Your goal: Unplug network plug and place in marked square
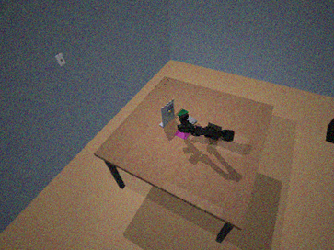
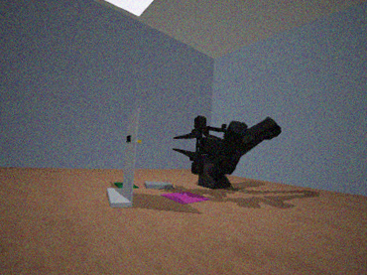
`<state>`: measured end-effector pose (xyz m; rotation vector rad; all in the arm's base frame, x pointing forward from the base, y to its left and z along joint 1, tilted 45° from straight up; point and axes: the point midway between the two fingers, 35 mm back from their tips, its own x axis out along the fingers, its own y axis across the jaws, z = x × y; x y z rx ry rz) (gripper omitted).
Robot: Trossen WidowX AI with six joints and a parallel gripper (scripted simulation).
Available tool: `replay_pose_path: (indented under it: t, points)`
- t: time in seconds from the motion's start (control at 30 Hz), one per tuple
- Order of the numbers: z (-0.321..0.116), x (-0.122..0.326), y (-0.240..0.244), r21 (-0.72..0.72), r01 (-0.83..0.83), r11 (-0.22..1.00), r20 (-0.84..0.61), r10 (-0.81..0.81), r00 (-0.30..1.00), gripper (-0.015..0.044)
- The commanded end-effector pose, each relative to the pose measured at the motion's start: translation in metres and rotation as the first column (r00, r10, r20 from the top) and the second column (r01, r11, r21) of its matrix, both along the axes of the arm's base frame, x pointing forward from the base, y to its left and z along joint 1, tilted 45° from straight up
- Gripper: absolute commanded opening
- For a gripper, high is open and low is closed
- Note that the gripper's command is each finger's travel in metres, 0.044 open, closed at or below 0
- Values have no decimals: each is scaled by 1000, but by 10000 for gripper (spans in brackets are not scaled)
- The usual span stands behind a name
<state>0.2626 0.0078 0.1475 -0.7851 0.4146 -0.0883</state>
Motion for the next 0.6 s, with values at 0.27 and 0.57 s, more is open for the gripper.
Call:
replay_pose_path:
  t: [0.27,0.57]
  points:
    - [-3,25,-1,-14,-2,1000,-7,2,1000,156]
    - [-8,48,-2,-12,0,1000,-3,0,1000,156]
